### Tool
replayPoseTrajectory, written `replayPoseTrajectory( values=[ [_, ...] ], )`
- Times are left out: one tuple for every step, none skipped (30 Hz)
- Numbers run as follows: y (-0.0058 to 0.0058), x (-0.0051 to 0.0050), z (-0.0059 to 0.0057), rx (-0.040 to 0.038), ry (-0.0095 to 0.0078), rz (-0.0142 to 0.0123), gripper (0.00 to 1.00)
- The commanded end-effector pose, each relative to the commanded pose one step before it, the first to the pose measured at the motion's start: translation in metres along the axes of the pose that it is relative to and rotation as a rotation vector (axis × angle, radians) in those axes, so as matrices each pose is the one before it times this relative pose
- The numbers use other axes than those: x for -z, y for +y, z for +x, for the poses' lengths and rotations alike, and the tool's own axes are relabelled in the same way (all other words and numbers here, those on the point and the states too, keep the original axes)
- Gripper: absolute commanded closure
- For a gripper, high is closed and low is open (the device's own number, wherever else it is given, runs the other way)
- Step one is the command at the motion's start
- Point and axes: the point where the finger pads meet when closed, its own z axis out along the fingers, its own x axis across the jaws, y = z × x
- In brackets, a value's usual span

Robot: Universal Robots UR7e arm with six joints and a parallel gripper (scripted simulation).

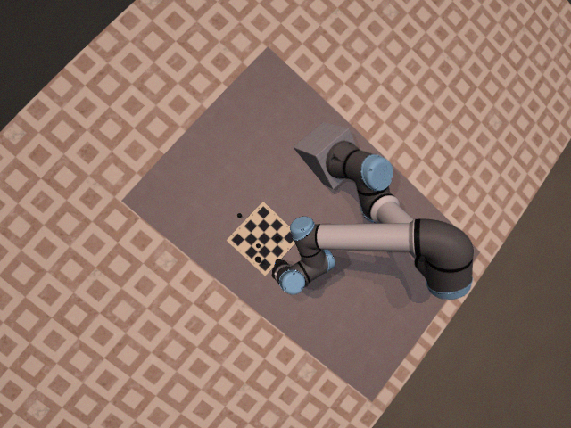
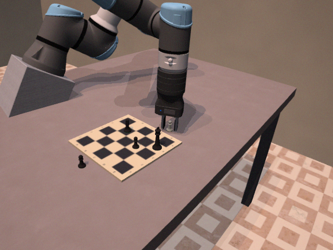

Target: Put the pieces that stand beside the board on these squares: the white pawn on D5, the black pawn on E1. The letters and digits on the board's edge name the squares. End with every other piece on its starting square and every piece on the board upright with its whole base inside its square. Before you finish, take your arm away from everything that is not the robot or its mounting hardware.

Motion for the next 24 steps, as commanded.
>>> replayPoseTrajectory(
  values=[
    [0.00025, 0.00044, 0.00035, 0.0003, 0.00103, -0.00083, 0.32],
    [0.0, 0.0, 0.0, 0.0, 0.0, 0.0, 0.32],
    [0.0, 0.0, 0.0, 0.0, 0.0, 0.0, 0.32],
    [0.0, 0.0, 0.0, 0.0, 0.0, 0.0, 0.32],
    [0.0, 0.0, 0.0, 0.0, 0.0, 0.0, 0.32],
    [0.0, 0.0, 0.0, 0.0, 0.0, 0.0, 0.32],
    [0.0, 0.0, 0.0, 0.0, 0.0, 0.0, 1.0],
    [0.0, 0.0, 0.0, 0.0, 0.0, 0.0, 1.0],
    [0.0, 0.0, 0.0, 0.0, 0.0, 0.0, 1.0],
    [0.0, 0.0, 0.0, 0.0, 0.0, 0.0, 1.0],
    [0.0, 0.0, 0.0, 0.0, 0.0, 0.0, 1.0],
    [0.0, 0.0, 0.0, 0.0, 0.0, 0.0, 1.0],
    [0.0, 0.0, 0.0, 0.0, 0.0, 0.0, 1.0],
    [0.0, 0.0, 0.0, 0.0, 0.0, 0.0, 1.0],
    [0.0, 0.0, 0.0, 0.0, 0.0, 0.0, 1.0],
    [0.0, 0.0, 0.0, 0.0, 0.0, 0.0, 1.0],
    [0.0, 0.0, 0.0, 0.0, 0.0, 0.0, 1.0],
    [0.0, 0.0, 0.0, 0.0, 0.0, 0.0, 1.0],
    [0.0, 0.0, 0.0, 0.0, 0.0, 0.0, 1.0],
    [0.0, 0.0, 0.0, 0.0, 0.0, 0.0, 1.0],
    [0.0, 0.0, 0.0, 0.0, 0.0, 0.0, 1.0],
    [0.0, 0.0, 0.0, 0.0, 0.0, 0.0, 1.0],
    [0.0, 0.0, 0.0, 0.0, 0.0, 0.0, 1.0],
    [0.0, 0.0, 0.0, 0.0, 0.0, 0.0, 1.0]
  ],
)
